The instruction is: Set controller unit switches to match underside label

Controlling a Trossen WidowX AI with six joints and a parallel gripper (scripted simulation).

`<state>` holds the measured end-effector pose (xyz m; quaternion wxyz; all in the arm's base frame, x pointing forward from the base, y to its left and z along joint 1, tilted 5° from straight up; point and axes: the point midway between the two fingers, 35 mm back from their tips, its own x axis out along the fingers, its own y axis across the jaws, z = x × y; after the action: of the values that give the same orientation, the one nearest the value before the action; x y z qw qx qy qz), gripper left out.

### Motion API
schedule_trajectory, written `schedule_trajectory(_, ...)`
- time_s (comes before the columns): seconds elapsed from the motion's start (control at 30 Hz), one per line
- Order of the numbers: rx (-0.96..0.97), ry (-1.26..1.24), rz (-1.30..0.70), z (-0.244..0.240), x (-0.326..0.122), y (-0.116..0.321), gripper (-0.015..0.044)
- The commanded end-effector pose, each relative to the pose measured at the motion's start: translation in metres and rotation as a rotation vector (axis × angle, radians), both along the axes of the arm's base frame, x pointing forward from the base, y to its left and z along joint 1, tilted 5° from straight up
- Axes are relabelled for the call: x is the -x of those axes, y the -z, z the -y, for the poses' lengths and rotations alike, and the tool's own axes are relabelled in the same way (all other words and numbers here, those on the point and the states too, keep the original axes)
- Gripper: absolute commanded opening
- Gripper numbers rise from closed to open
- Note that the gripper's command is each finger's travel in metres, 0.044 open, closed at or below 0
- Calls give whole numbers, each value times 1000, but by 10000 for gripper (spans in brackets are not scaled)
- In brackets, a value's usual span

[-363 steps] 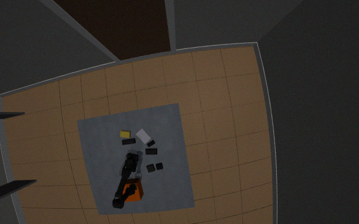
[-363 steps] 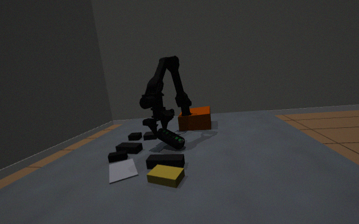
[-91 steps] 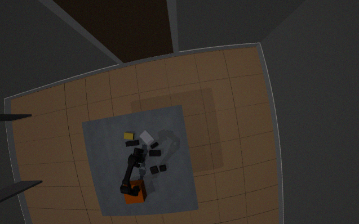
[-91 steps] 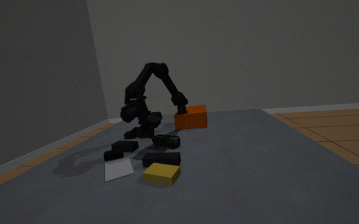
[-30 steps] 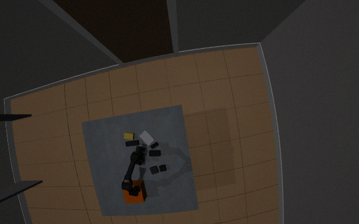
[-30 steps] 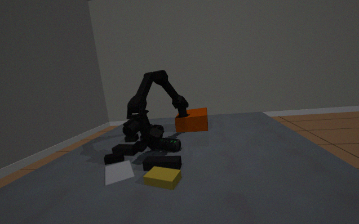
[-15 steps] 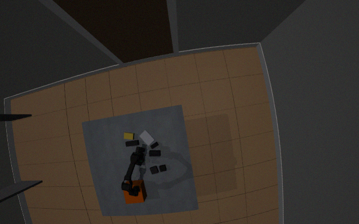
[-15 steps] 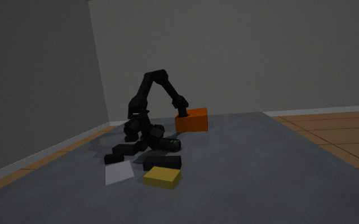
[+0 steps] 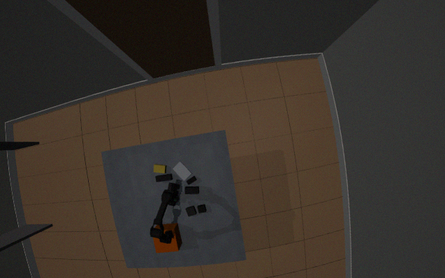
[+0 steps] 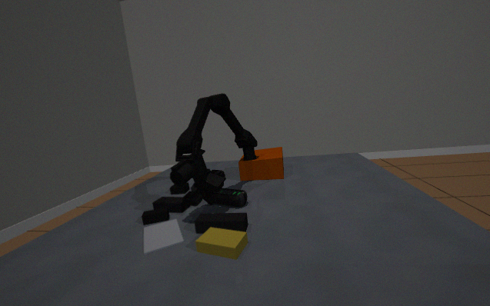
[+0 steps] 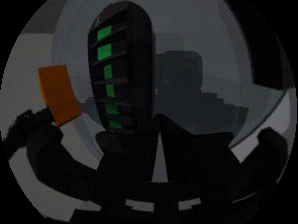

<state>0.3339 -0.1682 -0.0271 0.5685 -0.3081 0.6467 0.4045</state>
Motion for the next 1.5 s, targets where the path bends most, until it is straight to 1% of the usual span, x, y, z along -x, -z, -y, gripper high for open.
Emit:
schedule_trajectory(0.0, -7, -3, -12, -5, 8, 1, 0)
schedule_trajectory(0.77, -8, -3, -14, -18, 33, 5, 0)
schedule_trajectory(0.8, 11, -3, 15, -10, 19, -3, 0)
schedule_trajectory(1.03, -5, -3, -9, 1, -6, -53, 0)
schedule_trajectory(1.3, -3, -3, -8, 1, -6, -54, 0)
schedule_trajectory(1.47, 77, 13, 39, -27, -8, -53, 0)
